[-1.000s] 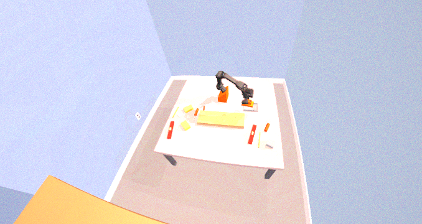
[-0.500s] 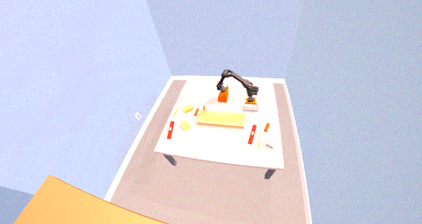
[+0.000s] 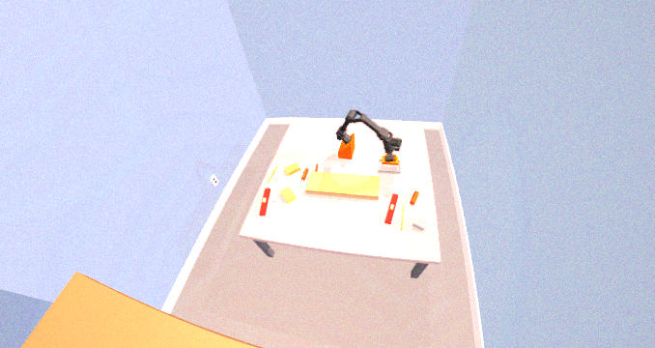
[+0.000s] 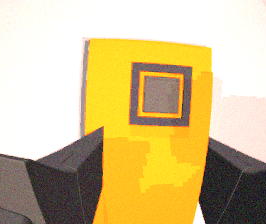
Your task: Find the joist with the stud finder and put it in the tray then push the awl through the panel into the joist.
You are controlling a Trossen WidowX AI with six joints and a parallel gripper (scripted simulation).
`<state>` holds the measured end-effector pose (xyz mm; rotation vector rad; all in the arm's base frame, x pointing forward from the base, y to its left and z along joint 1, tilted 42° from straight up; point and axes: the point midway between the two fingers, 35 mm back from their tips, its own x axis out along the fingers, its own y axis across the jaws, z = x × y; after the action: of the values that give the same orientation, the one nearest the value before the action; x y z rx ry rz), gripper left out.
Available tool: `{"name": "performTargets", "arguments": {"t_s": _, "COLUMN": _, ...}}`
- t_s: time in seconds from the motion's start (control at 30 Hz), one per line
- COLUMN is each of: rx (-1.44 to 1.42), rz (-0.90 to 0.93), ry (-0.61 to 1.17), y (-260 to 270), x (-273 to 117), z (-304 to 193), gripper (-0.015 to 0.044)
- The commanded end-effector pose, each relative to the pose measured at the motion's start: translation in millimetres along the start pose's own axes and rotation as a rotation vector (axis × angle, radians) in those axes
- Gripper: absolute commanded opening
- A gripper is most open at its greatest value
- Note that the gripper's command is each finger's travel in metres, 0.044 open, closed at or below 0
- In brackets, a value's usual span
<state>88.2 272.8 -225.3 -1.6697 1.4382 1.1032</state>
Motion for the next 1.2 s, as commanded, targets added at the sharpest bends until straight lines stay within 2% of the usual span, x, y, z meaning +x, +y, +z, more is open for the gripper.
{"name": "performTargets", "arguments": {"t_s": 0.0, "rx": -0.004, "rz": -0.003, "ry": -0.002, "y": 0, "x": 12, "z": -3, "gripper": 0.0}}
{"name": "performTargets", "arguments": {"t_s": 0.4, "rx": -0.004, "rz": -0.003, "ry": -0.001, "y": 0, "x": 44, "z": -14, "gripper": 0.0}}
{"name": "performTargets", "arguments": {"t_s": 1.0, "rx": -0.004, "rz": -0.004, "ry": -0.001, "y": 0, "x": 61, "z": -20, "gripper": 0.0}}
{"name": "performTargets", "arguments": {"t_s": 1.17, "rx": -0.001, "rz": 0.002, "ry": 0.002, "y": 1, "x": 59, "z": -19, "gripper": 0.0131}}
